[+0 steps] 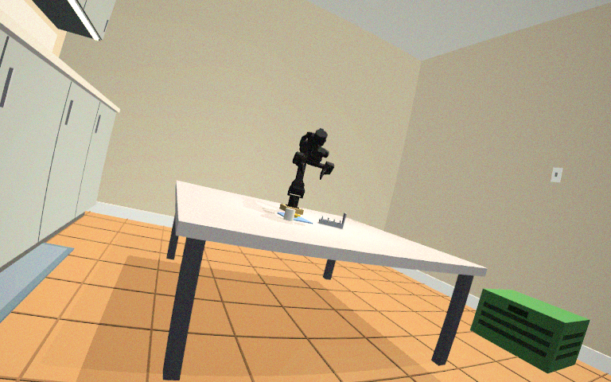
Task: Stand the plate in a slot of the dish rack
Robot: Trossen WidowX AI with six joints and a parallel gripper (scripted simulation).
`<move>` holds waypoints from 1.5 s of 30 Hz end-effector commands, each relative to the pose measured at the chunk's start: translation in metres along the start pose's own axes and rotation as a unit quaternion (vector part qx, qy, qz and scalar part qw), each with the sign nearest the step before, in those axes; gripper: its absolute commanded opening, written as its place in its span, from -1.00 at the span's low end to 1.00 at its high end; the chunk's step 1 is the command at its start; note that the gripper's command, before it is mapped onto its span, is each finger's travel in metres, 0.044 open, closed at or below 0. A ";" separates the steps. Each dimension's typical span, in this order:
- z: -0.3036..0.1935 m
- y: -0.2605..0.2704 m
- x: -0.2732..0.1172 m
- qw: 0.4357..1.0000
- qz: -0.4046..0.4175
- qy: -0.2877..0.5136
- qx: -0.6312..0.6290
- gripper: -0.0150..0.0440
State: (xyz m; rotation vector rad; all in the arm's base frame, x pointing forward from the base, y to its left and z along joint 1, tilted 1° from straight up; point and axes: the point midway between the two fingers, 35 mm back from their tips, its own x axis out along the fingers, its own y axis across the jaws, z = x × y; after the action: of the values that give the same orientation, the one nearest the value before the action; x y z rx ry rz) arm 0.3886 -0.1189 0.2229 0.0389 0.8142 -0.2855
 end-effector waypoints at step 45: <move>-0.189 -0.009 0.059 0.928 0.073 0.348 -0.115 0.86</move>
State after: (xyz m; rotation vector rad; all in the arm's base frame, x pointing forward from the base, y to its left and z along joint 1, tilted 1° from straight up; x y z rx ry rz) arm 0.2889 -0.1142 0.0567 -0.0209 1.5432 -0.0268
